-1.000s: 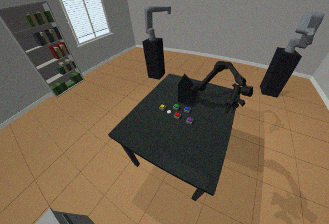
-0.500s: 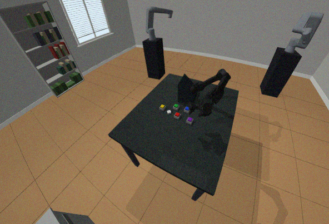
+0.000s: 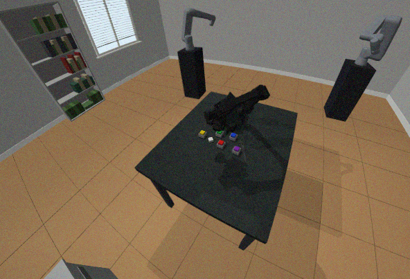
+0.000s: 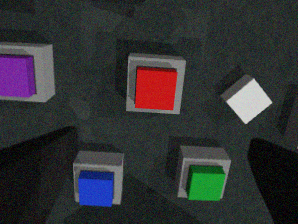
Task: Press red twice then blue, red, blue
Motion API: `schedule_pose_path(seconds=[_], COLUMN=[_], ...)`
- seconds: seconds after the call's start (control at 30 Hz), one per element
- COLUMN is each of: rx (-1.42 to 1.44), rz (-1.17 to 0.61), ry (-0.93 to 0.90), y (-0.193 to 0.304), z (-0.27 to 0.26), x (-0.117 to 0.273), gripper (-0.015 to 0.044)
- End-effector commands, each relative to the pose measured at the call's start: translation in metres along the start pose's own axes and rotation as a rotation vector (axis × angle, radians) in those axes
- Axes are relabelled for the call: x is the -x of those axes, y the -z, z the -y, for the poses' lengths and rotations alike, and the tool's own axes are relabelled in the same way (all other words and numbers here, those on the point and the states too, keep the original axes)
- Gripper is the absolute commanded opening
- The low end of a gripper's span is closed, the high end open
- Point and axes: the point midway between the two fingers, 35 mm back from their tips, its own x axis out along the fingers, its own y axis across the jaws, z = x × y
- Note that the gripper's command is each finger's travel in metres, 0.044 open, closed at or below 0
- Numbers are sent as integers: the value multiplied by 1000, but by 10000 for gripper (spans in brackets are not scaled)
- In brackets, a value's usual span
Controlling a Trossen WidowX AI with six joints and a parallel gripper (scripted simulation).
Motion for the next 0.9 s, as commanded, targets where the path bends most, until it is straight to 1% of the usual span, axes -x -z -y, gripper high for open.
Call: schedule_pose_path(seconds=[0.0, 0.07, 0.17, 0.2, 0.47, 0.5, 0.87], rx=[-10, -10, -9, -9, -9, -9, -9], rz=[-1, -1, -1, -1, -1, -1, -1], ry=[-29, -28, -30, -31, -31, -31, -31], y=[1, 0, 0, 1, 1, 1, 1], z=[1, 1, 0, -1, -1, -1, -1], x=[-2, -13, -54, -62, -64, -64, -64], gripper=[400, 348, 269, 243, 33, 20, 20])
